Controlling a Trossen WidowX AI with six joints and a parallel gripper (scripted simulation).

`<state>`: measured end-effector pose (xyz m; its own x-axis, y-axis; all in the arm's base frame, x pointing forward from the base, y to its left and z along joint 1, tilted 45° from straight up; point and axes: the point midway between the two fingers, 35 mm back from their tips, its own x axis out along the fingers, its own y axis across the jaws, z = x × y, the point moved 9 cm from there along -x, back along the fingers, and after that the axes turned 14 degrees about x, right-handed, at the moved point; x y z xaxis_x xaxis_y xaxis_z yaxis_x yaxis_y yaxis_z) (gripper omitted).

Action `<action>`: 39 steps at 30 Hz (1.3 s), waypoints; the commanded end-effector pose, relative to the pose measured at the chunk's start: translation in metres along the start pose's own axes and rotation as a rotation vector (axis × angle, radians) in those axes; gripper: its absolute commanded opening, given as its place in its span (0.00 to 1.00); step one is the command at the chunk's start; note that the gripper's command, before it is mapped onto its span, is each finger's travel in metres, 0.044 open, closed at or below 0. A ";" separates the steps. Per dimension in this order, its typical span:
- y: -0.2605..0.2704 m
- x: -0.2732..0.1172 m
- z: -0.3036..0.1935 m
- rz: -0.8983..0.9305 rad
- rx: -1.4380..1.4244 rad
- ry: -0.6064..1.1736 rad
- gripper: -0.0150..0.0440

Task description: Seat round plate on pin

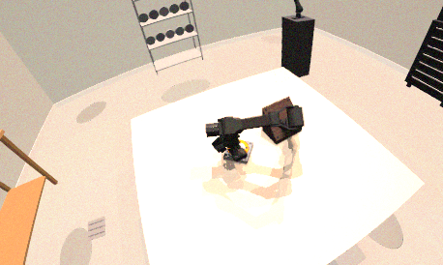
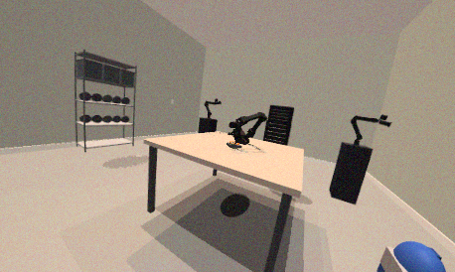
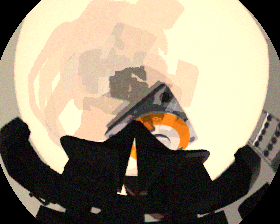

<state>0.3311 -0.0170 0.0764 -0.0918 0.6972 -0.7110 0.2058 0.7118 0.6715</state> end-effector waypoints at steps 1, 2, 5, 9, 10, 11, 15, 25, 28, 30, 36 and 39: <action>-0.004 -0.001 0.007 -0.006 -0.006 -0.002 0.25; -0.005 -0.001 0.008 -0.006 -0.006 -0.003 0.25; -0.007 -0.001 0.011 -0.006 -0.006 -0.003 0.25; -0.010 -0.002 0.013 -0.006 -0.006 -0.003 0.25; -0.011 -0.002 0.014 -0.006 -0.006 -0.003 0.25; -0.012 -0.002 0.014 -0.006 -0.006 -0.003 0.25; -0.016 -0.003 0.017 -0.006 -0.007 -0.003 0.25; -0.026 -0.004 0.022 -0.007 -0.007 -0.003 0.25; -0.029 -0.005 0.023 -0.007 -0.007 -0.004 0.25; -0.032 -0.005 0.024 -0.007 -0.007 -0.004 0.25; -0.040 -0.005 0.025 -0.008 -0.007 -0.004 0.25; -0.044 -0.006 0.025 -0.008 -0.007 -0.004 0.25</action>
<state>0.3470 -0.0500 0.0506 -0.0849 0.6959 -0.7131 0.2014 0.7129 0.6717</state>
